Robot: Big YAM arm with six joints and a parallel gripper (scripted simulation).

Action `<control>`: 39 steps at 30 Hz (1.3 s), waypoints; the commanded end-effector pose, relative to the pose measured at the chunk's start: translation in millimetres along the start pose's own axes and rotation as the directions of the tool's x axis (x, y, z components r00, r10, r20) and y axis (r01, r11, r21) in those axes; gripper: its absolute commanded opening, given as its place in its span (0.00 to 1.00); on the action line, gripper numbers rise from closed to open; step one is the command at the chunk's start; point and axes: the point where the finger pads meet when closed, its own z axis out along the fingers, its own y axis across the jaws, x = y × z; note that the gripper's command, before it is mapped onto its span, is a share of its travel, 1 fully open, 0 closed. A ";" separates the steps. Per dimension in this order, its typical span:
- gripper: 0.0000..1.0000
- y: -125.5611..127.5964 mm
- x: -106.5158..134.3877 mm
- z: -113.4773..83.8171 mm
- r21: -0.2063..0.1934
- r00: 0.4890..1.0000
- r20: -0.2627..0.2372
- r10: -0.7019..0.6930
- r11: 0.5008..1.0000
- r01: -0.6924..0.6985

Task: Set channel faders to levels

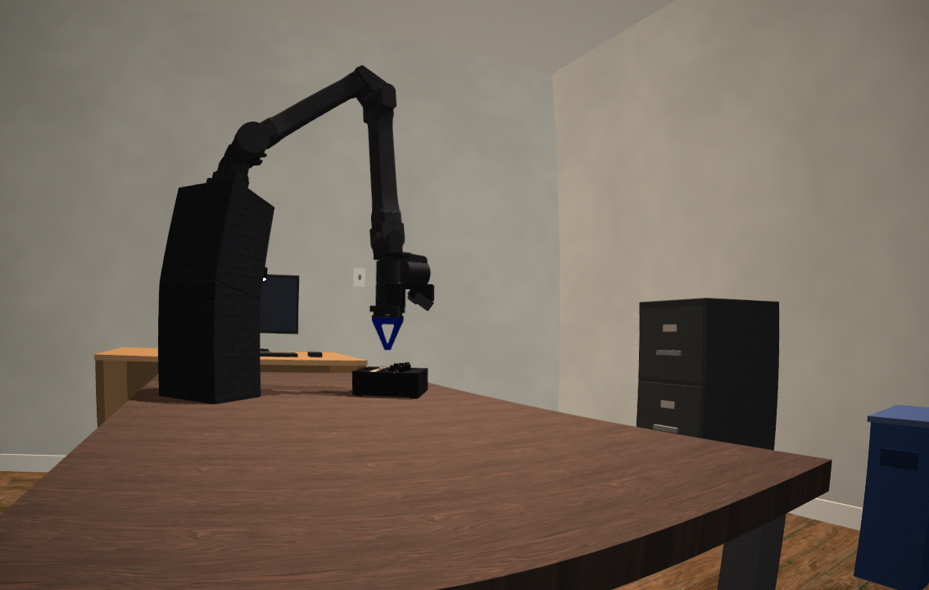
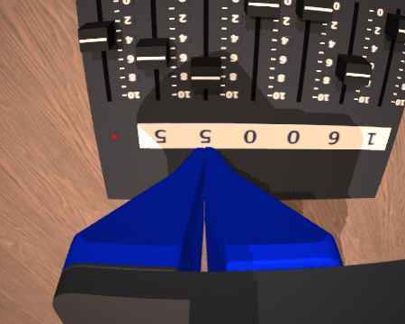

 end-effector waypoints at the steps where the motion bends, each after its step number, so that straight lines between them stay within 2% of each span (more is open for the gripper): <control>1: 0.00 -0.5 -4.0 3.5 -0.003 1.000 0.006 0.012 1.000 -0.012; 39: 0.00 3.2 -2.7 23.6 -0.006 1.000 0.009 0.004 1.000 -0.004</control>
